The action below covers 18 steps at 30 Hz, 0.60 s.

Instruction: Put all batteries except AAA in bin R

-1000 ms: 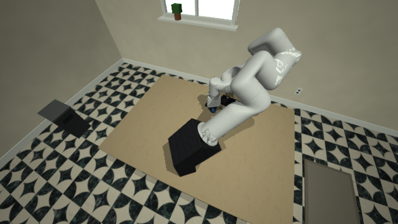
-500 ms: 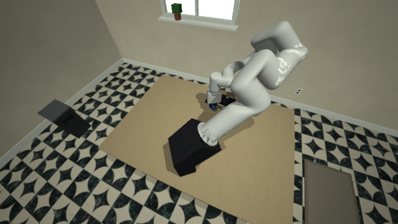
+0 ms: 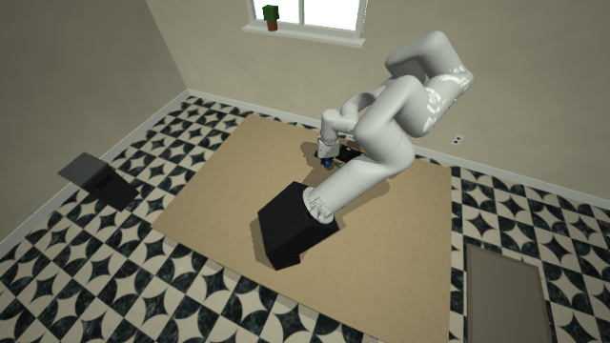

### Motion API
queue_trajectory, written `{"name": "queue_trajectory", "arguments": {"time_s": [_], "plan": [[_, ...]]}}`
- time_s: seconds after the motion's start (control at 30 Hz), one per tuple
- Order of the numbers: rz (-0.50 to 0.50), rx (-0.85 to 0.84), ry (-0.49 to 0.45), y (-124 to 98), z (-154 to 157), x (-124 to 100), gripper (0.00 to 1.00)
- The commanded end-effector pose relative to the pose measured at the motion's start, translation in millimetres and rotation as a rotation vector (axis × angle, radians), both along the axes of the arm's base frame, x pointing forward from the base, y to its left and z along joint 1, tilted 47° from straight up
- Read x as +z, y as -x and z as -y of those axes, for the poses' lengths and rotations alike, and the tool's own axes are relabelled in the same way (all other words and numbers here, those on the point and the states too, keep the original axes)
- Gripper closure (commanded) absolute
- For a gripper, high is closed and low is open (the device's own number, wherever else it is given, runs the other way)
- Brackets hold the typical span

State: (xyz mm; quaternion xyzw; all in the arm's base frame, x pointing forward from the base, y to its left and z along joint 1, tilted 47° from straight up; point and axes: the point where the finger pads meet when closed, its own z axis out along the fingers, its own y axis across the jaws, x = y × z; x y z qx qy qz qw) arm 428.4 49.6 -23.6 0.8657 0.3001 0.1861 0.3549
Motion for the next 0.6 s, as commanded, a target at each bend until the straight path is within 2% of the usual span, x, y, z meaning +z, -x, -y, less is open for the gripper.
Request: {"name": "queue_trajectory", "arguments": {"time_s": [0.0,0.13,0.2,0.57], "plan": [[0.001,0.001,-0.001,-2.2,3.3,4.4,1.00],[0.001,0.001,-0.001,-9.2,18.8,21.3,1.00],[0.001,0.001,-0.001,-9.2,18.8,21.3,1.00],[0.001,0.001,-0.001,-28.6,61.4,68.1,1.00]]}}
